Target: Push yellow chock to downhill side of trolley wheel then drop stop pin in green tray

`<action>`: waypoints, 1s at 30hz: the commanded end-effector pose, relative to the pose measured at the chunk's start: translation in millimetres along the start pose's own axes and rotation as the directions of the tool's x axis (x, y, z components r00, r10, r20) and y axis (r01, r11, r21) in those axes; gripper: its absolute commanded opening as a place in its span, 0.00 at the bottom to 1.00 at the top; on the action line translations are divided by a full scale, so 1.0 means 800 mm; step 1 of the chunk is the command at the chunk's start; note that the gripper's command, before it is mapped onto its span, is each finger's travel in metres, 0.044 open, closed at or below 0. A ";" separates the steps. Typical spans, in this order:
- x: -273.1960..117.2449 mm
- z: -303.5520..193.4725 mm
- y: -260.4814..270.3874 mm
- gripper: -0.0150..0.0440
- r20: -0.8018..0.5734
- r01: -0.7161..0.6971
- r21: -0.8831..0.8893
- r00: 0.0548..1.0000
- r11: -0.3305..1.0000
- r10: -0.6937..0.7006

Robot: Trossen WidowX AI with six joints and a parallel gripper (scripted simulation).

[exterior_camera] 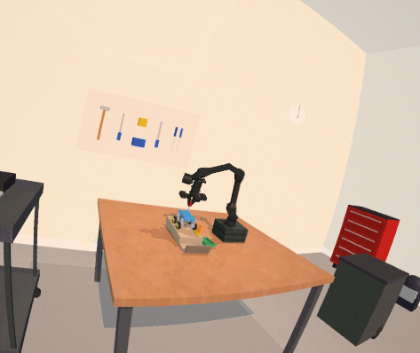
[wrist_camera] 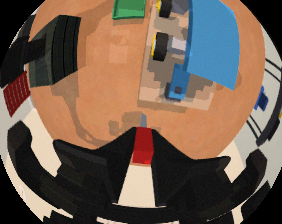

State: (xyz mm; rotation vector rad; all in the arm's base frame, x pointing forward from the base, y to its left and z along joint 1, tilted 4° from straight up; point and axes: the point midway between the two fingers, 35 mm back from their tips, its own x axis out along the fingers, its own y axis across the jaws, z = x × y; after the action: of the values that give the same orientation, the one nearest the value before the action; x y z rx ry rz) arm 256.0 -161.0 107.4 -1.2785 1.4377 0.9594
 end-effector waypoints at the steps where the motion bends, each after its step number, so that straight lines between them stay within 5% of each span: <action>1: 0.001 0.000 0.018 0.25 0.002 0.004 -0.004 1.000 1.000 -0.004; 15: 0.001 0.002 0.052 0.25 0.002 0.001 -0.004 1.000 1.000 -0.001; 30: -0.008 0.075 0.049 0.25 0.008 0.002 -0.004 1.000 1.000 -0.002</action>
State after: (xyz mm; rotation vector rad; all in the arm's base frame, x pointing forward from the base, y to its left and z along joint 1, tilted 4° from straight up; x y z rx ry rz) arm 225.5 -107.8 98.9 -1.2791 1.4218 0.9698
